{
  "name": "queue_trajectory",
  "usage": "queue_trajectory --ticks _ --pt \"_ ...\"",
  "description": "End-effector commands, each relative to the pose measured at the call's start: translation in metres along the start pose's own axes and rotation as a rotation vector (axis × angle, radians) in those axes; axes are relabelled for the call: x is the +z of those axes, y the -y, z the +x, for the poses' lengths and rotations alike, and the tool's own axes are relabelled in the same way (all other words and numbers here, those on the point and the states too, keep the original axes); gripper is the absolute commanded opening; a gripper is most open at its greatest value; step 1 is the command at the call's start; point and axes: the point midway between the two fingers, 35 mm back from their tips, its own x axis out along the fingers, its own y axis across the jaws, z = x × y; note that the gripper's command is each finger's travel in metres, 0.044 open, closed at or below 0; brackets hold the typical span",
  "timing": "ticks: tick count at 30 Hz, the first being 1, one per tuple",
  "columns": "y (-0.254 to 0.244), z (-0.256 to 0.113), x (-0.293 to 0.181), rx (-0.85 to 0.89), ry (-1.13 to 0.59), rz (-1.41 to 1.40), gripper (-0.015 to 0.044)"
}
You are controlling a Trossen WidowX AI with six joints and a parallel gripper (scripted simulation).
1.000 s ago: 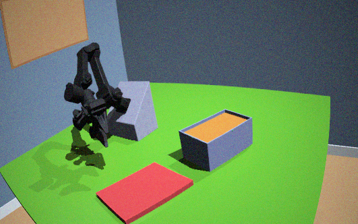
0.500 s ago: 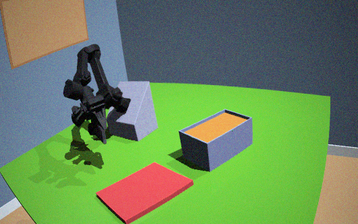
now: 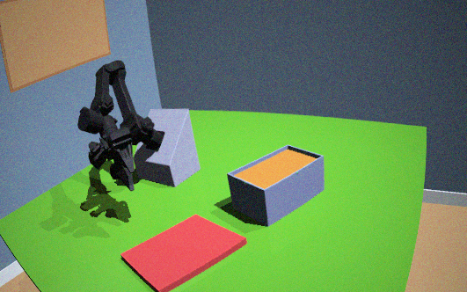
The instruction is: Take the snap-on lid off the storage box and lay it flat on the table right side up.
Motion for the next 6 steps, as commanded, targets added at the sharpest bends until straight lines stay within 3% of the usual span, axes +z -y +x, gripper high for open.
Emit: queue_trajectory --ticks 1,6 --pt "-0.0003 0.0002 -0.0001 0.003 -0.001 0.004 0.0440" --pt "-0.0003 0.0002 -0.0001 0.003 -0.001 0.004 0.0440"
